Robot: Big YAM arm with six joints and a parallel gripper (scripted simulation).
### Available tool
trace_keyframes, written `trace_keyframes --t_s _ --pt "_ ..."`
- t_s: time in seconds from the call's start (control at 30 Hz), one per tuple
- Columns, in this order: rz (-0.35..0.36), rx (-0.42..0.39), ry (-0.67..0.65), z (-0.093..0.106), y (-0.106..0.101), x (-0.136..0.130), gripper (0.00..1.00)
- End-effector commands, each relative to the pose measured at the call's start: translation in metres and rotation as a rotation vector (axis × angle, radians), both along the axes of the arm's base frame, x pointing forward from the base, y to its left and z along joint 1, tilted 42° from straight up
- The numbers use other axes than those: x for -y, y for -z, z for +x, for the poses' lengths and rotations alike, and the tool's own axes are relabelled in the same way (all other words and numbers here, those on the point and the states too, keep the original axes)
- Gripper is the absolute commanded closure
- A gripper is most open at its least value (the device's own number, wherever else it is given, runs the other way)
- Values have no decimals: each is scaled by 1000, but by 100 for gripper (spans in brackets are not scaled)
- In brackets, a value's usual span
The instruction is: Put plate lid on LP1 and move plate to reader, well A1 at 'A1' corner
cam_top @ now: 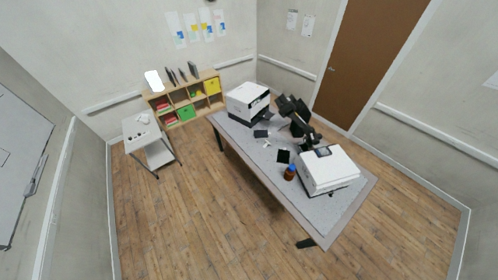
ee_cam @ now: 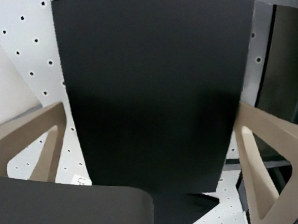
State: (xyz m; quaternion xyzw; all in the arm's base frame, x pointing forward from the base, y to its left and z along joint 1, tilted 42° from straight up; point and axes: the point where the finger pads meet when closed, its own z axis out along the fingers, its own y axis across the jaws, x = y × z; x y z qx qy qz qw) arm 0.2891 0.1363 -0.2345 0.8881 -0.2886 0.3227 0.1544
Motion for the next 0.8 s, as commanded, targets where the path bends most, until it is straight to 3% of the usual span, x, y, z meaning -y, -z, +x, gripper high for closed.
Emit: trace_keyframes --t_s 0.0,0.2,0.43,0.77 --pt "17 17 -14 3 -5 -13 0" --pt "21 21 -13 5 -6 -15 0" --pt "-11 -9 -13 -8 1 0 0" --pt "11 11 -12 0 -4 -9 0"
